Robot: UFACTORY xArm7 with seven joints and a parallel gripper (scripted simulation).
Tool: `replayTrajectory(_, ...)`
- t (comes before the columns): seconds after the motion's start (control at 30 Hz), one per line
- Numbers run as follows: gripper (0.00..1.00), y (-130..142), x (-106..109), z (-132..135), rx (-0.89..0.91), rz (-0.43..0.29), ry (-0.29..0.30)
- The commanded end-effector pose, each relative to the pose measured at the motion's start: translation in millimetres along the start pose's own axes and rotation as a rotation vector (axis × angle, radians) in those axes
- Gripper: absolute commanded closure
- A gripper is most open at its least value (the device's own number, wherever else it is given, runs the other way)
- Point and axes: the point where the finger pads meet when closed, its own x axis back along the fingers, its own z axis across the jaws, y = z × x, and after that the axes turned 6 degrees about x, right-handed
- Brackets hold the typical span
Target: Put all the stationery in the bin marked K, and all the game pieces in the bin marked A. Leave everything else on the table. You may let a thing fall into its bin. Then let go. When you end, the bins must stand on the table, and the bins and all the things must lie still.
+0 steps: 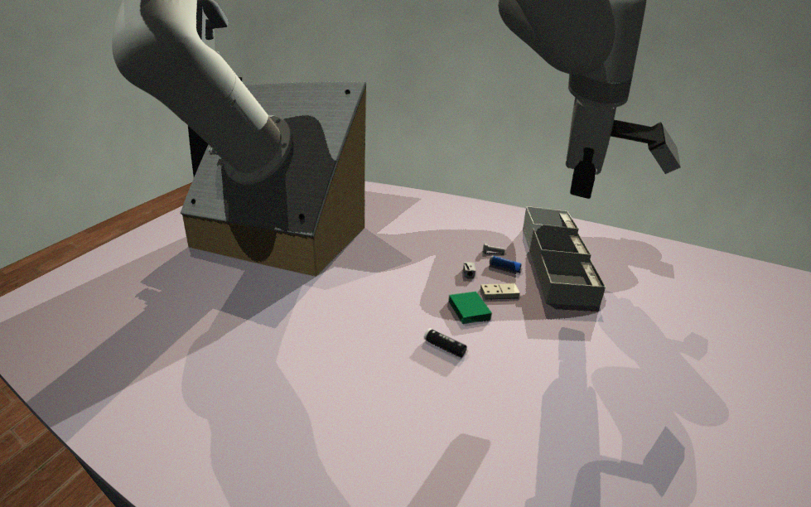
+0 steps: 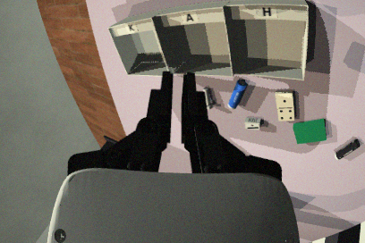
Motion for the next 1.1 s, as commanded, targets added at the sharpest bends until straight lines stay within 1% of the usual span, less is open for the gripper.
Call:
replayTrajectory(0.0, 0.93, 18.5, 12.5, -4.6, 0.023, -0.042, 0.052)
replayTrajectory(0.03, 0.93, 25.6, 16.8, -4.6, 0.025, -0.045, 0.057)
replayTrajectory(0.17, 0.93, 30.1, 19.5, -4.7, 0.025, -0.045, 0.057)
replayTrajectory(0.2, 0.93, 37.0, 24.2, -3.7, 0.038, -0.064, 0.101)
replayTrajectory(0.27, 0.93, 47.6, 31.5, -2.0, 0.04, -0.067, 0.108)
replayTrajectory(0.33, 0.93, 47.6, 31.5, -2.1, 0.04, -0.067, 0.108)
replayTrajectory(0.37, 0.93, 53.9, 36.6, 0.0, 0.052, -0.078, 0.155)
replayTrajectory(0.43, 0.93, 63.4, 44.4, 3.2, 0.054, -0.081, 0.166)
replayTrajectory(0.5, 0.93, 63.4, 44.4, 3.2, 0.054, -0.081, 0.166)
replayTrajectory(0.53, 0.93, 69.0, 49.8, 6.2, 0.063, -0.084, 0.215)
replayTrajectory(0.57, 0.93, 74.5, 55.2, 9.3, 0.066, -0.085, 0.231)
replayTrajectory(0.67, 0.93, 77.4, 58.0, 10.9, 0.066, -0.085, 0.231)
replayTrajectory(0.7, 0.93, 82.2, 63.7, 14.7, 0.073, -0.082, 0.281)
replayTrajectory(0.73, 0.93, 87.0, 69.3, 18.6, 0.075, -0.081, 0.302)
replayTrajectory(0.83, 0.93, 89.6, 72.5, 20.7, 0.075, -0.081, 0.302)
replayTrajectory(0.87, 0.93, 93.6, 78.4, 25.1, 0.079, -0.072, 0.351)
replayTrajectory(0.9, 0.93, 97.5, 84.2, 29.6, 0.081, -0.067, 0.378)
replayTrajectory(0.93, 0.93, 100.0, 87.9, 32.4, 0.081, -0.067, 0.378)
replayTrajectory(1.0, 0.93, 100.0, 88.0, 32.4, 0.081, -0.067, 0.378)
replayTrajectory(1.03, 0.93, 103.1, 94.0, 37.2, 0.082, -0.053, 0.426)
replayTrajectory(1.07, 0.93, 106.3, 100.0, 42.1, 0.083, -0.044, 0.459)
